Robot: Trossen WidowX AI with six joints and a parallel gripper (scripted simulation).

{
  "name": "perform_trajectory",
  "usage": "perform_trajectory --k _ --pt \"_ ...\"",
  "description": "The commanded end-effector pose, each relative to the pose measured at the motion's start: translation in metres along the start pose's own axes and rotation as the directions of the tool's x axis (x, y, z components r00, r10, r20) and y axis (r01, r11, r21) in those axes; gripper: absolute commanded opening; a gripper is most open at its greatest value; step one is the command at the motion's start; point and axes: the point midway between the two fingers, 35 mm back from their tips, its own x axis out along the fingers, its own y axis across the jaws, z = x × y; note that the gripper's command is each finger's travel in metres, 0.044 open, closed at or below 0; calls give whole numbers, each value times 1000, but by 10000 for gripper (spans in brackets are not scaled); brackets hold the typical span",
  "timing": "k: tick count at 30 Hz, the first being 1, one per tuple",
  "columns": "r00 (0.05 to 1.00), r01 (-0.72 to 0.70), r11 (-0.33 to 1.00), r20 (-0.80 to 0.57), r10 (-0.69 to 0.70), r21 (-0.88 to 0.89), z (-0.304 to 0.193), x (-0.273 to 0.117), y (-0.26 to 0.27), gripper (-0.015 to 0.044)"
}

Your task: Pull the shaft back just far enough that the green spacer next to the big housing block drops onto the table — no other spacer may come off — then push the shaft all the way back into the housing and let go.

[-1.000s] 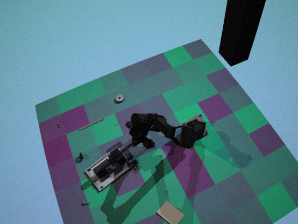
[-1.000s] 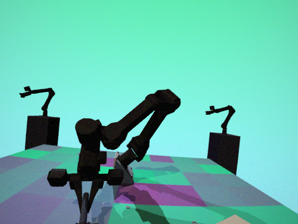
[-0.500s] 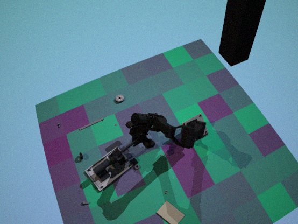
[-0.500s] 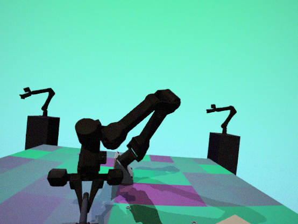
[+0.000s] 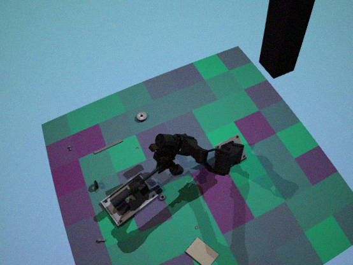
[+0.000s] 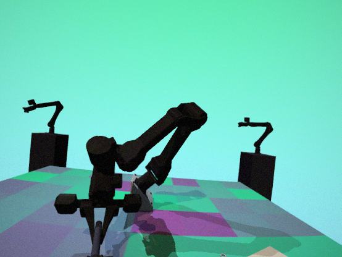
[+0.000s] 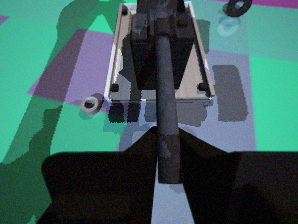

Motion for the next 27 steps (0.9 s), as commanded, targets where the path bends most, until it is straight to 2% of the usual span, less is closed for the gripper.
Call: perform_trajectory --k 1,27 --pt "1000 -3 1000 2 3 0 2 1 0 0" --pt "1000 -3 1000 2 3 0 9 8 -1 0"
